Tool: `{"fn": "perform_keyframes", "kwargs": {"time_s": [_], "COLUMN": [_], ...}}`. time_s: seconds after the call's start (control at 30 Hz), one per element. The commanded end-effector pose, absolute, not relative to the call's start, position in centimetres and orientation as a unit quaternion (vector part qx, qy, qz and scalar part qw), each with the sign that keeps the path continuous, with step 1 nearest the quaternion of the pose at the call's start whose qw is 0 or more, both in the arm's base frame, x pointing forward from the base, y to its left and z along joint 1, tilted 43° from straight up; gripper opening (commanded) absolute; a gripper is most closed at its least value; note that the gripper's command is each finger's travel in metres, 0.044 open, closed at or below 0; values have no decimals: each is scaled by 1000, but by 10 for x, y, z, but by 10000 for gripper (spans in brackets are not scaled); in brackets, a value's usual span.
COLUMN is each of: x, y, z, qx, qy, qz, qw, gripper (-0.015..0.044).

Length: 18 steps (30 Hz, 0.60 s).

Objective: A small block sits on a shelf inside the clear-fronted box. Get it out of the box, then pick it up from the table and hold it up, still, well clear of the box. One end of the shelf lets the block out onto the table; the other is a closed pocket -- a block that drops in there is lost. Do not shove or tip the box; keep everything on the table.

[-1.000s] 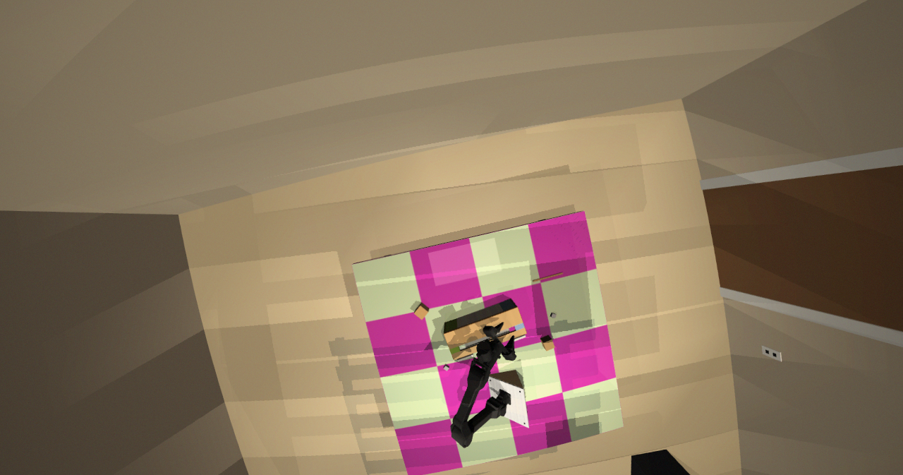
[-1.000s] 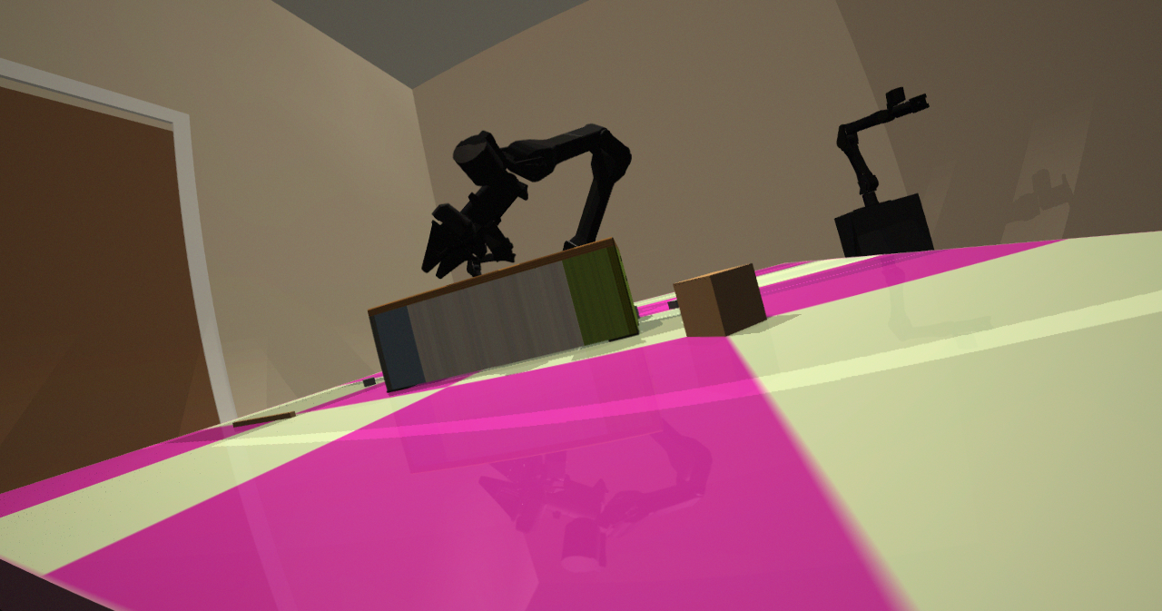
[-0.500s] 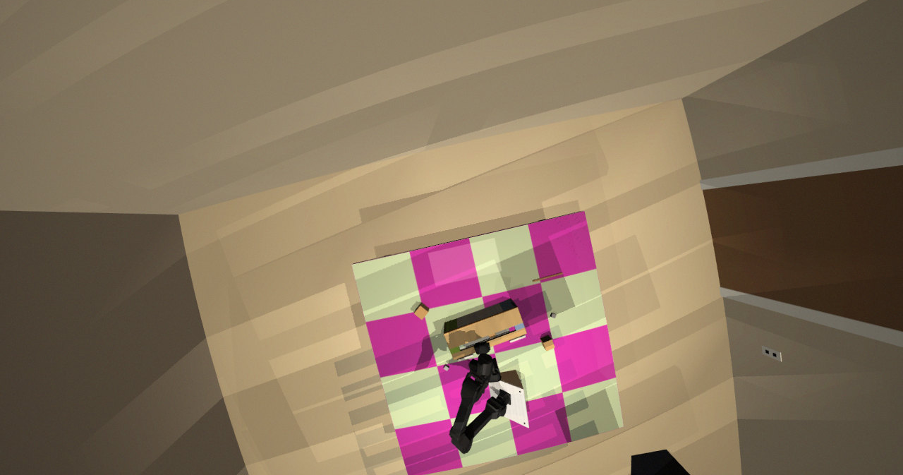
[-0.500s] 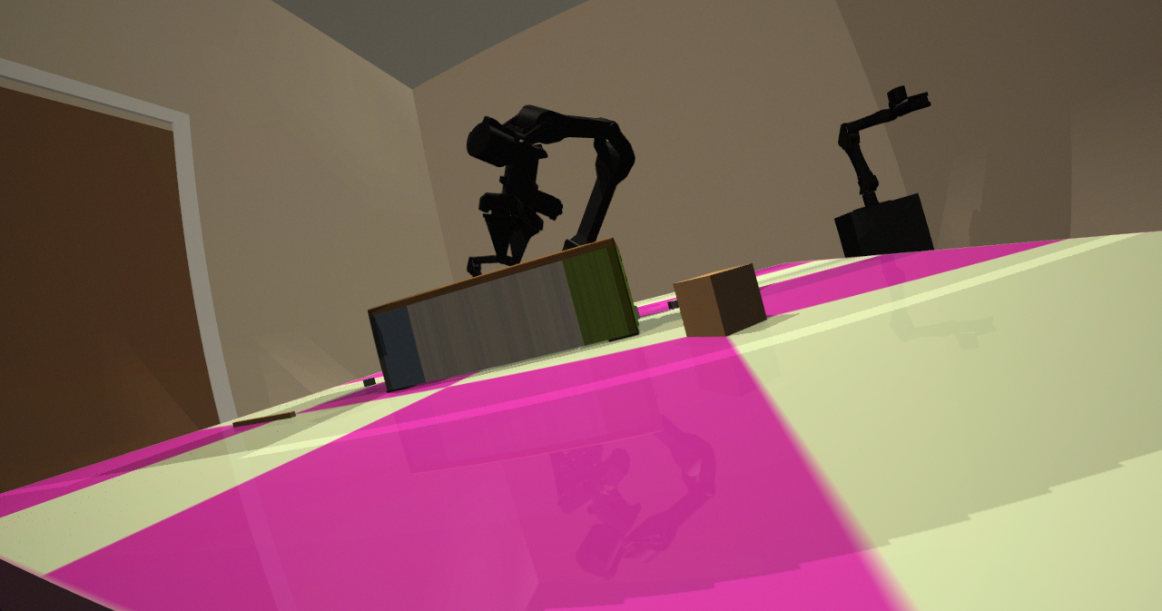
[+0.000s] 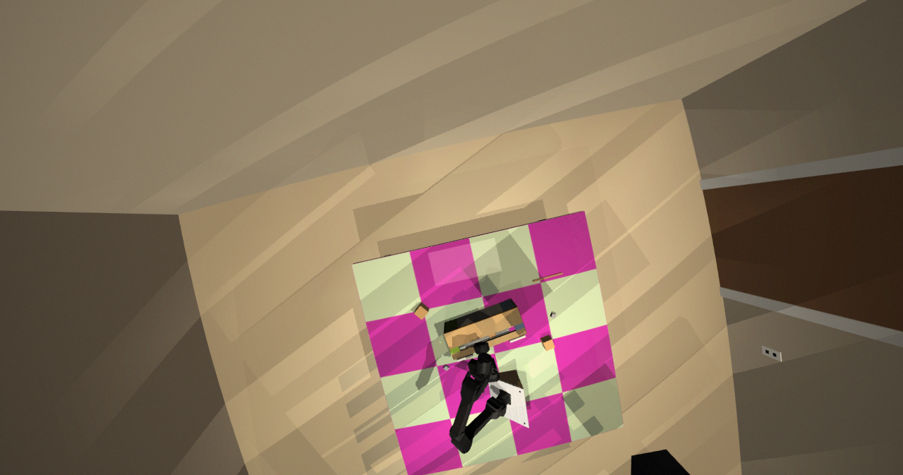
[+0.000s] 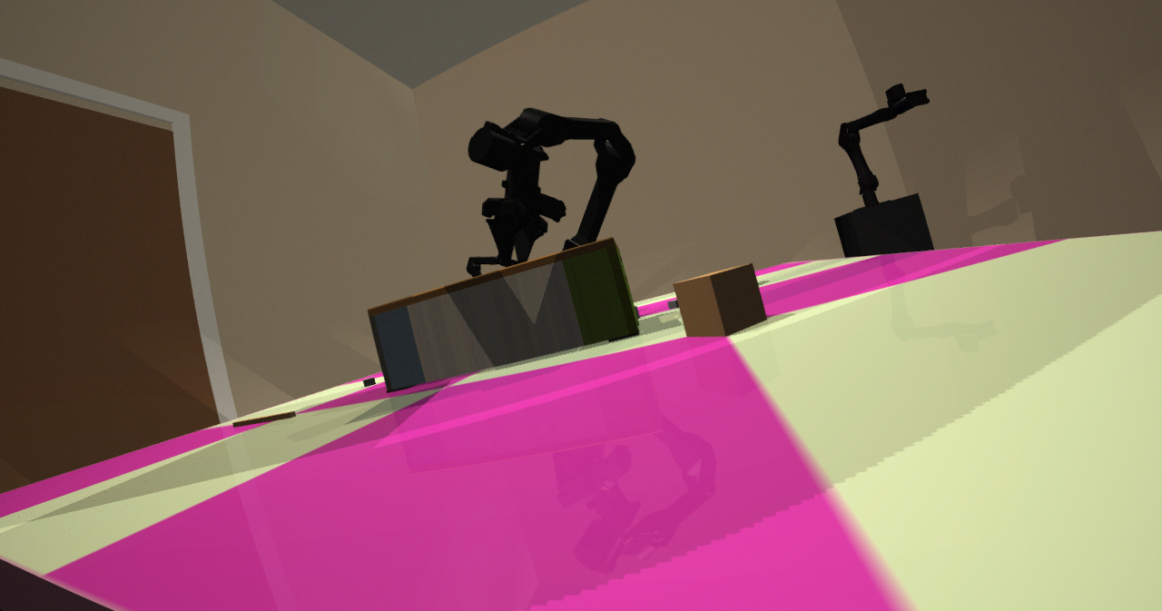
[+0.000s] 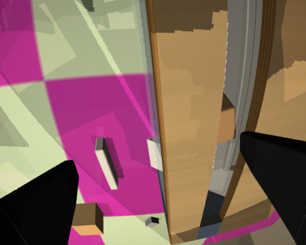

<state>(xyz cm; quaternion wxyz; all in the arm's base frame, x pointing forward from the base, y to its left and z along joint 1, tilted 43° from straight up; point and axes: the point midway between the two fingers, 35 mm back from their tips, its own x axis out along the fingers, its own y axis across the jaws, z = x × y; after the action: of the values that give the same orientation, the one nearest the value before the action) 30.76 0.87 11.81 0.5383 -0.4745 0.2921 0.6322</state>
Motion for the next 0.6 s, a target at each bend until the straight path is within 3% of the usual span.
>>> {"fn": "perform_keyframes", "kwargs": {"time_s": [0.0, 0.57], "x": [308, 307], "y": [14, 33], "z": [113, 93], "qx": [-473, -473], "qy": [292, 291], "qz": [633, 633], "qw": [539, 539], "gripper": [400, 400]}}
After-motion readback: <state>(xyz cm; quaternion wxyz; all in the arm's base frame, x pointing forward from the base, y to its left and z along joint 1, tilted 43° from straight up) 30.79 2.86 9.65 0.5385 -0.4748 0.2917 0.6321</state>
